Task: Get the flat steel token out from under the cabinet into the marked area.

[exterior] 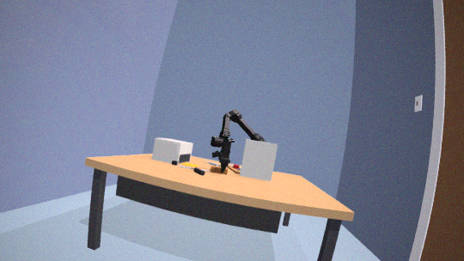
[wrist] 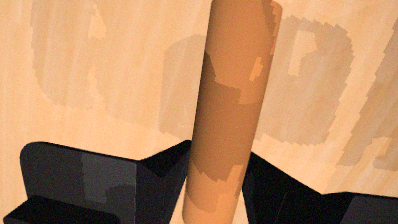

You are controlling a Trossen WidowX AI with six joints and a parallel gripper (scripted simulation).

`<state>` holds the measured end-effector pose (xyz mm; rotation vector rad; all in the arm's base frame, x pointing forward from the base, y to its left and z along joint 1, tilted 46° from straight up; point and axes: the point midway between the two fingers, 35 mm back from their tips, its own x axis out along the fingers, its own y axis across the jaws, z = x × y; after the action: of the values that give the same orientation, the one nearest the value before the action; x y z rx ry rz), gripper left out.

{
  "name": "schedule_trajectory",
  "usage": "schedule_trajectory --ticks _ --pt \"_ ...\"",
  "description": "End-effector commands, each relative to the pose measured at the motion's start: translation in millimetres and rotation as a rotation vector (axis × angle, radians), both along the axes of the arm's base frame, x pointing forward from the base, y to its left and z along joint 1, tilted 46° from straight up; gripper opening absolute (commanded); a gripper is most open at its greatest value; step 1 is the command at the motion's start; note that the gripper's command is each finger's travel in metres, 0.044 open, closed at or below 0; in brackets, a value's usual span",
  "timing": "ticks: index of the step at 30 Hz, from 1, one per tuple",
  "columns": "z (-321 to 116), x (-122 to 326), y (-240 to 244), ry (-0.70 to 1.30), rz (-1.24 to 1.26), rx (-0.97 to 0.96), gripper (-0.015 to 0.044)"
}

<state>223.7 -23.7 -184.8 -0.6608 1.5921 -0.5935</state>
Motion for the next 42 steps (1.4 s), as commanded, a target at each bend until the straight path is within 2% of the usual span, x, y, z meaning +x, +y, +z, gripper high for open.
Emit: schedule_trajectory --ticks 1,36,42 --pt "0.1 2.0 0.7 -0.032 -0.026 -0.002 0.0" --pt "0.5 2.0 0.3 -0.223 -0.215 -0.024 0.0" --pt "0.2 0.4 -0.2 -0.204 -0.201 -0.024 0.0157"
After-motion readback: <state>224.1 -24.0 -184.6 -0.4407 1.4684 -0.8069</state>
